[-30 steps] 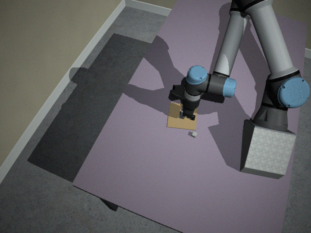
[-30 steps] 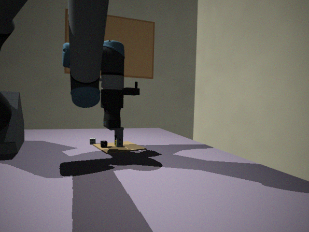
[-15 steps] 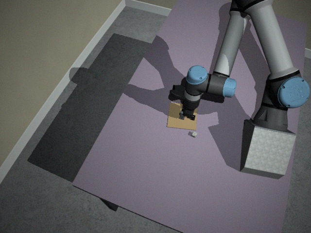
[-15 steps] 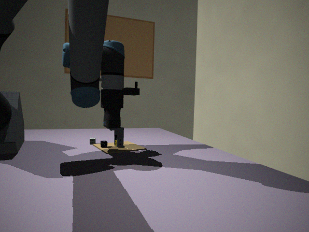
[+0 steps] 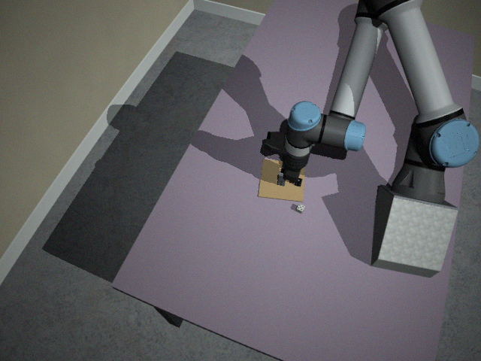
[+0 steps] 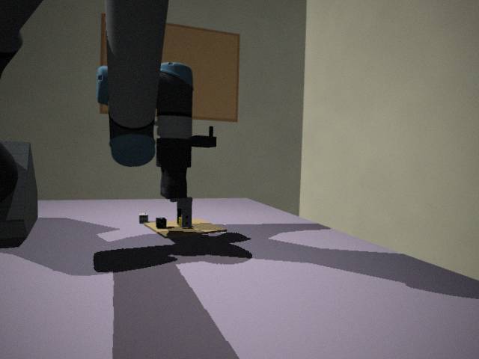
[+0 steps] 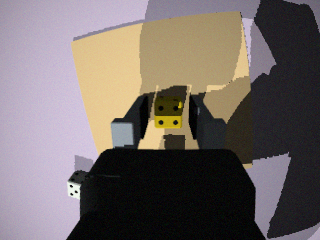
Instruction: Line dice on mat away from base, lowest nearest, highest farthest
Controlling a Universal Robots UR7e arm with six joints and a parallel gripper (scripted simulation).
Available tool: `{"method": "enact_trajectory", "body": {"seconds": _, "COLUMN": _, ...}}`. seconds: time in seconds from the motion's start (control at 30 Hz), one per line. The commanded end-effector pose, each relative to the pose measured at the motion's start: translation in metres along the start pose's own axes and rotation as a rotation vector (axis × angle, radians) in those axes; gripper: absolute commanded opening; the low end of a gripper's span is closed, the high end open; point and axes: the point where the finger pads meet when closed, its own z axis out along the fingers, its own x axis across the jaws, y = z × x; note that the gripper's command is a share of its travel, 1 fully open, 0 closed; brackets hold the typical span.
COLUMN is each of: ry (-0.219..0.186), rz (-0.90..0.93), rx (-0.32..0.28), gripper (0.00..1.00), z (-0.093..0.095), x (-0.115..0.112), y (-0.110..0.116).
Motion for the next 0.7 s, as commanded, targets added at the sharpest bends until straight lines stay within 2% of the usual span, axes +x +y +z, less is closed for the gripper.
{"method": "enact_trajectory", "body": {"seconds": 0.0, "ry": 0.0, "rz": 0.0, "rx": 0.001, "gripper": 0.7, "z": -0.001, "x": 0.0, "y": 0.0}}
{"method": "enact_trajectory", "body": {"seconds": 0.47, "ry": 0.0, "rz": 0.0, "rx": 0.001, "gripper": 0.7, "z": -0.022, "x": 0.0, "y": 0.0}}
{"method": "enact_trajectory", "body": {"seconds": 0.67, "ry": 0.0, "rz": 0.0, "rx": 0.001, "gripper": 0.7, "z": -0.042, "x": 0.0, "y": 0.0}}
